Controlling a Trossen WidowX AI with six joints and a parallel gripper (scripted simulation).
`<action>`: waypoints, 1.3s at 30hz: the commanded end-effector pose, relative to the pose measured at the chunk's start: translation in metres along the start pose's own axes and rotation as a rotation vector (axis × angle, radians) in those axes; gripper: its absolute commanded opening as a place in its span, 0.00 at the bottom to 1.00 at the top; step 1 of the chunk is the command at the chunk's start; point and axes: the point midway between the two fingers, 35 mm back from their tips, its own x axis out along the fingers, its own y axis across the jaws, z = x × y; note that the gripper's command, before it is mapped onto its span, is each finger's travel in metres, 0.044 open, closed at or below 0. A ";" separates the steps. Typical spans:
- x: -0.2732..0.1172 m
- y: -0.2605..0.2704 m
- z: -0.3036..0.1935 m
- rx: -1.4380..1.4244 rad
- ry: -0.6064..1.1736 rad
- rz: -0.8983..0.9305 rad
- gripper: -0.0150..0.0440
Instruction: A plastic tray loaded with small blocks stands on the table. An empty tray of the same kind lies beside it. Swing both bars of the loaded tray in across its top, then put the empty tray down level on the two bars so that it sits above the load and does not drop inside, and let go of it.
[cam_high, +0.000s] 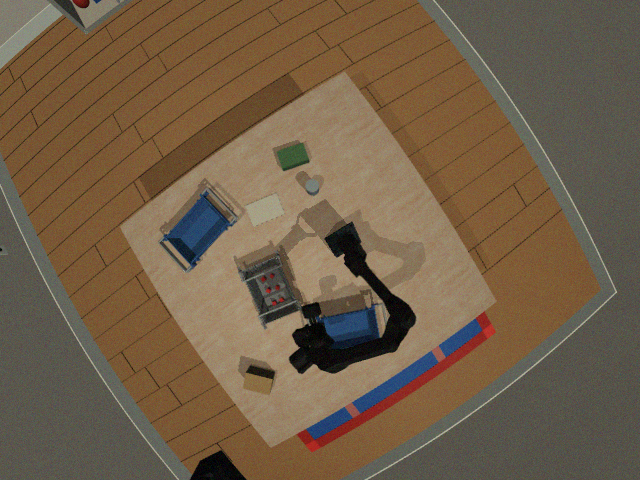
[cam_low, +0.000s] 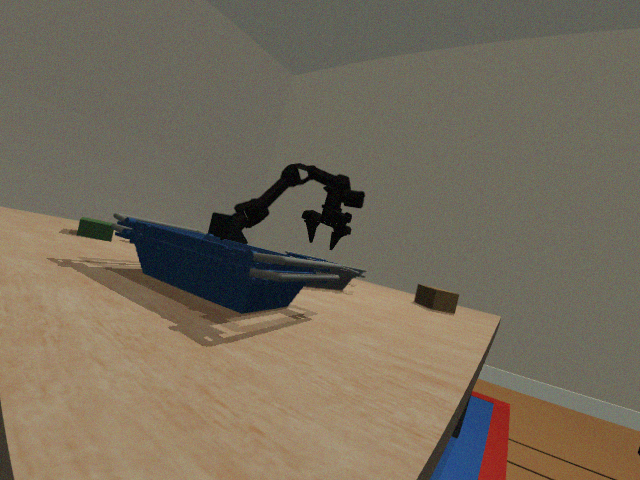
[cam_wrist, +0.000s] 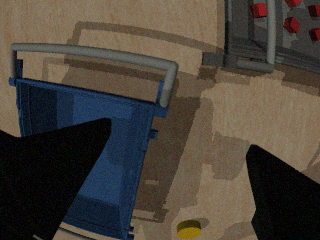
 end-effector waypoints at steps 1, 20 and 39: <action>0.004 0.019 -0.055 0.040 0.015 0.040 1.00; 0.033 0.032 -0.115 0.077 0.052 0.094 1.00; 0.091 0.037 -0.122 0.079 0.055 0.101 1.00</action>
